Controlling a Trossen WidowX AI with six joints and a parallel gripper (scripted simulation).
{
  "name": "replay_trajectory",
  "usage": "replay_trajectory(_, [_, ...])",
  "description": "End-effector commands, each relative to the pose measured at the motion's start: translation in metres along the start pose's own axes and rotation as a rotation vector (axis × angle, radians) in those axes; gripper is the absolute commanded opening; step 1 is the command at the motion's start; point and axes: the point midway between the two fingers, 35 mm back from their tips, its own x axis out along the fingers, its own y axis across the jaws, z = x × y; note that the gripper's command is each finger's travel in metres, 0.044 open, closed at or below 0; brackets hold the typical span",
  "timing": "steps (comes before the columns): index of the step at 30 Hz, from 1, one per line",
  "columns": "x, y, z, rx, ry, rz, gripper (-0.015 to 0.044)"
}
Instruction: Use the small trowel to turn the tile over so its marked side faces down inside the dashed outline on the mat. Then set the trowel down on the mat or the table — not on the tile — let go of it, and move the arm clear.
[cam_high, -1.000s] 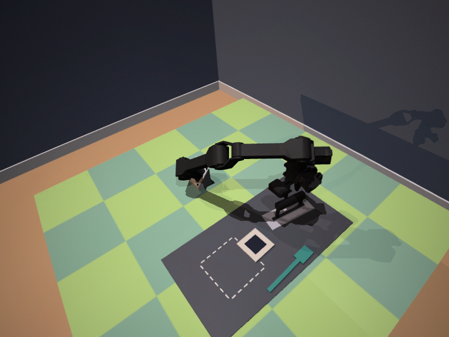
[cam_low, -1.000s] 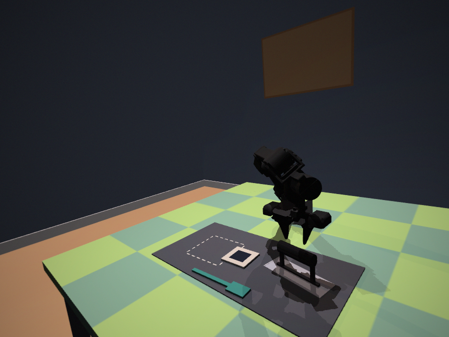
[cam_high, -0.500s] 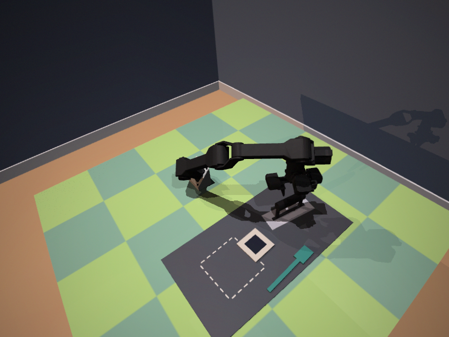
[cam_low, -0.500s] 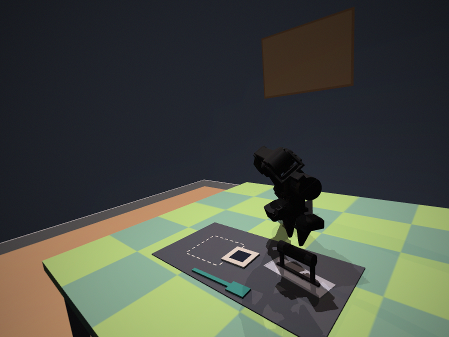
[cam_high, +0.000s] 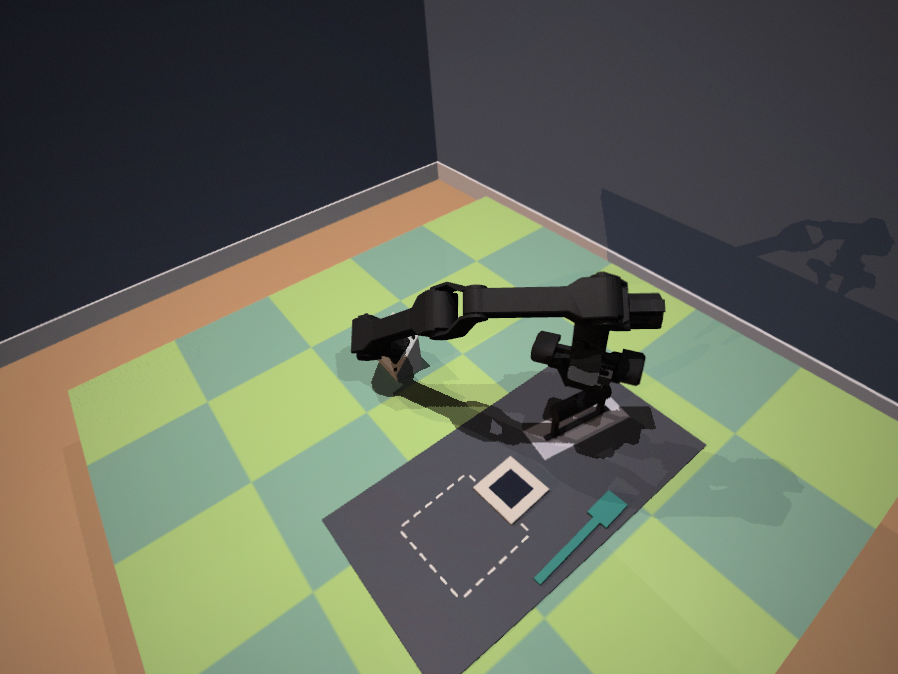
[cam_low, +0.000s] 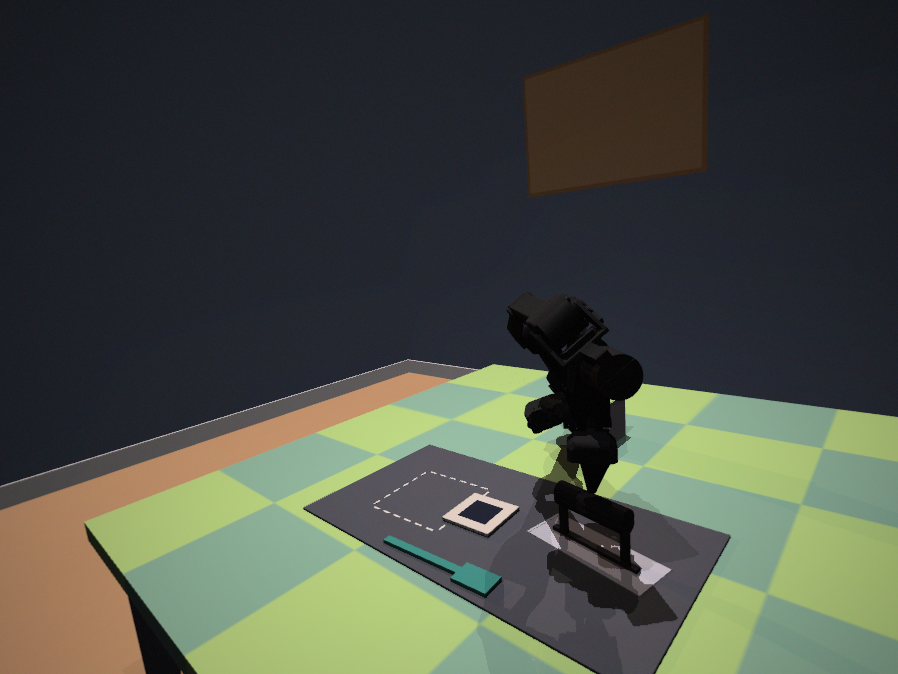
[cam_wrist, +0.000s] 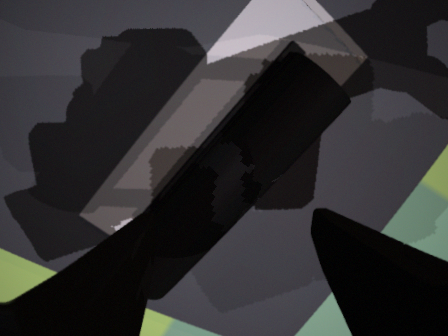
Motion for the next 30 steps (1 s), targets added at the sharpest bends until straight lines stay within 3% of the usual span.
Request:
replay_trajectory(1, [0.0009,-0.0006,0.0001,0.153,0.005,-0.006,0.0270])
replay_trajectory(16, [0.0008,-0.0003,0.0000,0.665,0.005,-0.008,0.0270])
replay_trajectory(30, [0.0099,0.0007,0.0000,0.690,0.005,-0.009,0.0270])
